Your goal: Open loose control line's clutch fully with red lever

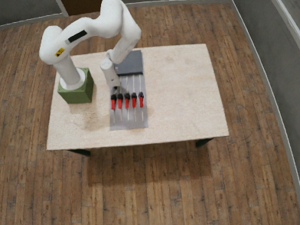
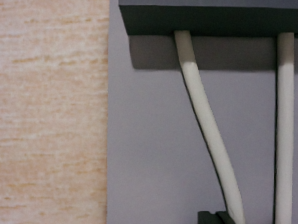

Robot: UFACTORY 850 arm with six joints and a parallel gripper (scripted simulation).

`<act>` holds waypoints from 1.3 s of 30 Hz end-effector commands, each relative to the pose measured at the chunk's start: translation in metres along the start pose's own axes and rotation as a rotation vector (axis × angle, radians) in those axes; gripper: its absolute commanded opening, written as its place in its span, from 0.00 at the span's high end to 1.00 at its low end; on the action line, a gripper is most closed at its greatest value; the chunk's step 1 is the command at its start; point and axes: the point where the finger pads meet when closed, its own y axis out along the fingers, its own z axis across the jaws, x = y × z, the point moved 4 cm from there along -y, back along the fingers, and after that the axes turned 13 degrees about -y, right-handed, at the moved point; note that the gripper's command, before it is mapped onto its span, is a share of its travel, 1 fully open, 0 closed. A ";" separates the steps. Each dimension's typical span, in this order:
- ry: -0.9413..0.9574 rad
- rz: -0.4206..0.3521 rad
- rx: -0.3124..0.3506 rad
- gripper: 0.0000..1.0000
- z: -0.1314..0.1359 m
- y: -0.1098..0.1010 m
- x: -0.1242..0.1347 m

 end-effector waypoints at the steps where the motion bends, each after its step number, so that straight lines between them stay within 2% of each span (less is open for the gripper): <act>1: 0.000 0.000 0.001 1.00 0.000 0.000 0.000; 18: 0.000 0.000 0.001 1.00 -0.003 0.000 -0.001; 39: 0.000 0.000 0.001 1.00 -0.025 0.000 -0.006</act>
